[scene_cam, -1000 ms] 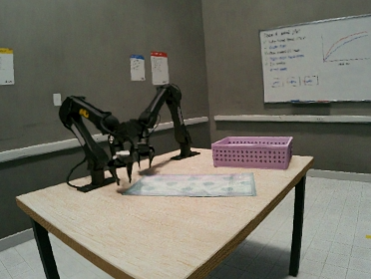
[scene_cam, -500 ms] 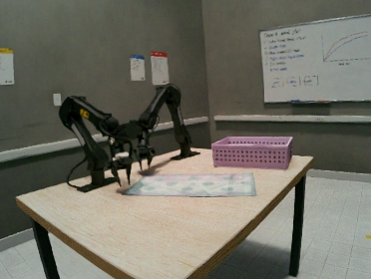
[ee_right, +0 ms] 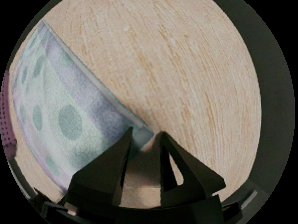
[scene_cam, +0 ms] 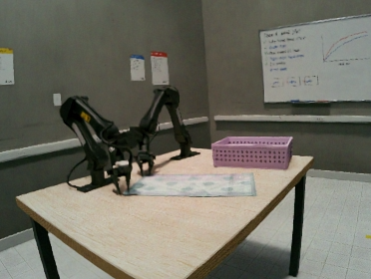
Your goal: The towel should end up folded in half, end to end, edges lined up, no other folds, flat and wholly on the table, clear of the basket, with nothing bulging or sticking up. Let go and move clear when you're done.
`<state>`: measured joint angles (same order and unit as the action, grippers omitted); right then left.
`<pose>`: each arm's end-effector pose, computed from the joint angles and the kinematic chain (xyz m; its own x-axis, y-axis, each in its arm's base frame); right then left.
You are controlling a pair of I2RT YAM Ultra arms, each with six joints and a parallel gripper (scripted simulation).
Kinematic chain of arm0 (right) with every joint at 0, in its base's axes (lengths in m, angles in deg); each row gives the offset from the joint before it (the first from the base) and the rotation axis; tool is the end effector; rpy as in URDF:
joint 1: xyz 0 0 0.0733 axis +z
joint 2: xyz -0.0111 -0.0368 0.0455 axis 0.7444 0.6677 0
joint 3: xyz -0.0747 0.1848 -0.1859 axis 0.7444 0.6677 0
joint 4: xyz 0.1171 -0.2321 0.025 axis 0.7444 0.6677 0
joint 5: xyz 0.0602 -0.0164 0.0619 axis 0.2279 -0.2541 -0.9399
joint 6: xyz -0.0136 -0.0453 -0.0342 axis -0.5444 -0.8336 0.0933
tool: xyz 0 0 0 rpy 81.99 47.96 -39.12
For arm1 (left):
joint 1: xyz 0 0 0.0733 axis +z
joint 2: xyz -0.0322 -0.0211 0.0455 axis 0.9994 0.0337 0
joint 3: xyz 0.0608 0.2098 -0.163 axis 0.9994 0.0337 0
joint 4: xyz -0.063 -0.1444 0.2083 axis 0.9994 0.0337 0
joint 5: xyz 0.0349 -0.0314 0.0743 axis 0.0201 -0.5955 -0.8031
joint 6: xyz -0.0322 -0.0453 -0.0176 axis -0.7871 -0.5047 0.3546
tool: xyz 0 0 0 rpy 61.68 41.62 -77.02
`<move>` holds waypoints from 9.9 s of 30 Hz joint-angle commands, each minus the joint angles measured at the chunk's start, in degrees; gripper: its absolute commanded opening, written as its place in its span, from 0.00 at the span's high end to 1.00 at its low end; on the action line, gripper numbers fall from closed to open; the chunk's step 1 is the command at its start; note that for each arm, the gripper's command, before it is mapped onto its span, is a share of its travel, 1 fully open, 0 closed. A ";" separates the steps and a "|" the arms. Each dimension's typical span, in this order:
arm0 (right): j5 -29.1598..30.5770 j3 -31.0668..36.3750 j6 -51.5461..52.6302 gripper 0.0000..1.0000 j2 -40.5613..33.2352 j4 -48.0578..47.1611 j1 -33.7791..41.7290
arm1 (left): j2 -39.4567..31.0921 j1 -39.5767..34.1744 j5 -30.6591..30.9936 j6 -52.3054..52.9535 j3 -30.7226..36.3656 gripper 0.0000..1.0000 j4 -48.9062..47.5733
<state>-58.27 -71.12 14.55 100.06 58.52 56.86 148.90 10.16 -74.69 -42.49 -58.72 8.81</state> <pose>0.1435 0.0115 0.1338 -0.7546 0.4703 -0.4576 0.5160 0.8561 0.0290 0.0937 -0.3604 0.1256 -0.5821 0.5896 -0.5600 0.6811 0.7297 0.0603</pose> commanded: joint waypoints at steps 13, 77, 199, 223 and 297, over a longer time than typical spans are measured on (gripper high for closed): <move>0.03 1.77 -0.56 0.66 2.89 -5.44 -0.81 | 1.23 0.11 -0.07 -0.31 1.91 0.66 -4.21; 3.35 -10.71 13.84 1.00 0.14 2.00 8.51 | -15.06 13.39 19.95 15.69 10.54 1.00 -10.10; -5.28 -63.63 9.90 1.00 63.84 -26.98 7.94 | -3.31 55.17 23.20 8.13 -4.09 1.00 -10.07; -5.13 -73.20 9.36 1.00 71.74 -25.32 8.88 | 2.76 58.24 22.20 9.12 -10.31 1.00 -7.03; -4.27 -102.27 11.09 0.16 82.77 -5.53 10.89 | 4.88 64.31 27.29 14.37 -25.94 0.22 6.62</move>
<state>-63.65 -171.73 25.35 184.06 52.80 66.98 156.13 74.36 -47.83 -28.58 -82.56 14.99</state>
